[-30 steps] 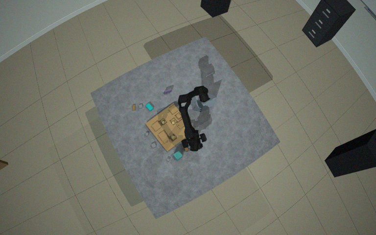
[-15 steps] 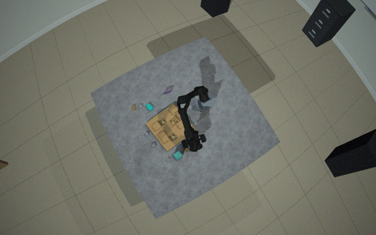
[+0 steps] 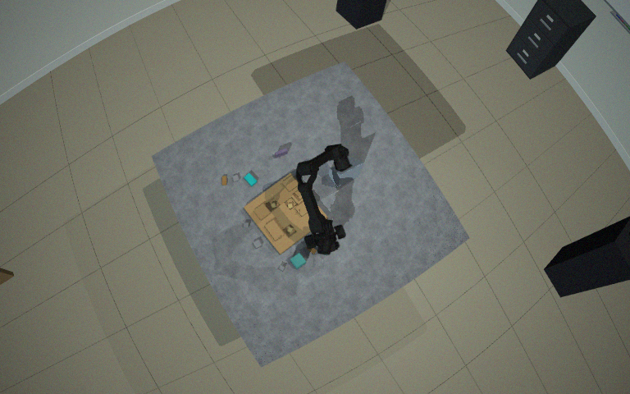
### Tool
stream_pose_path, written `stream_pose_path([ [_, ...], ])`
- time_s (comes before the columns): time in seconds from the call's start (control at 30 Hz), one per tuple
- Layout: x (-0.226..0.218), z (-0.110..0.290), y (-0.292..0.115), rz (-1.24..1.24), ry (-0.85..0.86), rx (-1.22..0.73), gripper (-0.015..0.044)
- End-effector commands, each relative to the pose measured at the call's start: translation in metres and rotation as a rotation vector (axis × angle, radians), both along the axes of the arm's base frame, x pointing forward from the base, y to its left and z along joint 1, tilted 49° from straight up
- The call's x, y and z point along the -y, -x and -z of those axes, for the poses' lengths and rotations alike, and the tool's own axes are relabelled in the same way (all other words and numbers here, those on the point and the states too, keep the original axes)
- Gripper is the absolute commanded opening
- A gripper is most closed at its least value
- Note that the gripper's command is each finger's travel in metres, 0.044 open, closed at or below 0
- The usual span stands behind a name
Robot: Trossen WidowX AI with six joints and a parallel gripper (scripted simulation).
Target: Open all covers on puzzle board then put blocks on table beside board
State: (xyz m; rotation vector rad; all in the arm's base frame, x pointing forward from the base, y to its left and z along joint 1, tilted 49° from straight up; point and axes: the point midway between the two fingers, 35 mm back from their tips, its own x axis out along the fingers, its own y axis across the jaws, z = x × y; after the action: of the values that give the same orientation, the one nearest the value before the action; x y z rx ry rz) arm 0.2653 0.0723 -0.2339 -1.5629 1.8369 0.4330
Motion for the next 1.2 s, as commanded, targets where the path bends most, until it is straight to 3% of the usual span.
stream_pose_path([
  [0.0,0.0,0.0,0.0,0.0,0.0,0.001,0.0238],
  [0.27,-0.001,-0.001,0.0,0.001,-0.001,0.001,0.044],
  [1.17,-0.057,-0.052,-0.002,-0.005,0.001,-0.005,0.044],
])
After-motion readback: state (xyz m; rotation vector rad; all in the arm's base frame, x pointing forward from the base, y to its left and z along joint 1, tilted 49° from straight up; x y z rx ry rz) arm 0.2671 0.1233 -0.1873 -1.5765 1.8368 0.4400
